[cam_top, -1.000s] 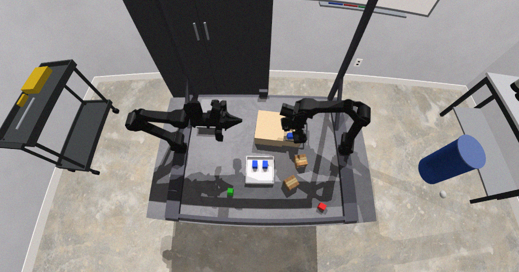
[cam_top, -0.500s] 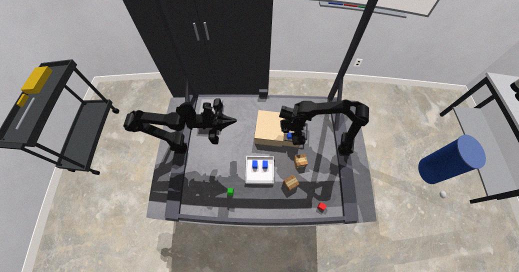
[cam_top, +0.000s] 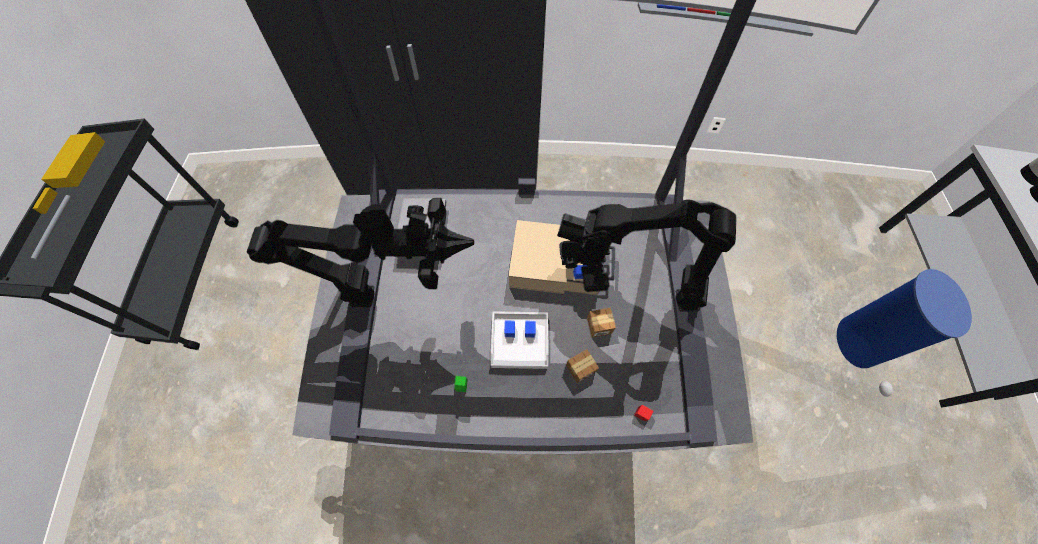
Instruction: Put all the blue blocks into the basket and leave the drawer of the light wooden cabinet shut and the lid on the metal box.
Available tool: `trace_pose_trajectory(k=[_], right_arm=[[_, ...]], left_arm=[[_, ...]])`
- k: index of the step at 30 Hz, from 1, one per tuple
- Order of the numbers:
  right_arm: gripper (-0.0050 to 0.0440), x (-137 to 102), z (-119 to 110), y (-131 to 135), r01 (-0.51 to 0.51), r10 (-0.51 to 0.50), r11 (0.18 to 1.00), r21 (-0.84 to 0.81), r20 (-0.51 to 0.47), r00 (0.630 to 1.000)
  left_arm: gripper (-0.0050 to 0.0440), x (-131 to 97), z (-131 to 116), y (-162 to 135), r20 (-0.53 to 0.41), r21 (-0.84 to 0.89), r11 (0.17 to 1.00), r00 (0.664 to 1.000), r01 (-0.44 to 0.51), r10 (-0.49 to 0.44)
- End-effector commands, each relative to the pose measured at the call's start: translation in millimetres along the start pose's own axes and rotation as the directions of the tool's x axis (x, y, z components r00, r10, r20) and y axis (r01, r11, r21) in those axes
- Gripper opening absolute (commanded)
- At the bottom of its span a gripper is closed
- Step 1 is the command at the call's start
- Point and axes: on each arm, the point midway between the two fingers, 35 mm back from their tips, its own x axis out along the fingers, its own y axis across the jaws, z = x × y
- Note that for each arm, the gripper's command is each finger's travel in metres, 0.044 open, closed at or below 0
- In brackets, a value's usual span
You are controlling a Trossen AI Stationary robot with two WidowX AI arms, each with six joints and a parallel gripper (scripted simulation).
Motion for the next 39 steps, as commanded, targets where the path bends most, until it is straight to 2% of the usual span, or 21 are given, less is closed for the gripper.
trace_pose_trajectory(k=[1, 14, 21, 29, 39], right_arm=[[-0.005, -3.1, 15.1, 1.1, -0.003, 0.003, 1.0, -0.002, 0.039, 0.999], [-0.005, -3.1, 15.1, 1.1, -0.003, 0.003, 1.0, -0.002, 0.039, 0.999], [-0.005, -3.1, 15.1, 1.1, -0.003, 0.003, 1.0, -0.002, 0.039, 0.999], [-0.005, -3.1, 15.1, 1.1, -0.003, 0.003, 1.0, -0.002, 0.039, 0.999], [-0.005, -3.1, 15.1, 1.1, -0.003, 0.003, 1.0, -0.002, 0.039, 0.999]], left_arm=[[0.0, -8.3, 7.8, -2.1, 0.034, 0.002, 1.0, 0.999, 0.013, -0.013], [-0.0002, -8.3, 7.5, -2.0, 0.033, 0.002, 1.0, 0.999, 0.012, -0.012], [-0.0005, -22.2, 7.9, -1.8, 0.041, 0.002, 1.0, 0.999, 0.016, -0.016], [-0.005, -32.3, 8.1, -1.9, 0.041, 0.003, 1.0, 0.999, 0.017, -0.017], [-0.005, -46.0, 8.7, -1.6, 0.042, 0.003, 1.0, 0.999, 0.018, -0.018]])
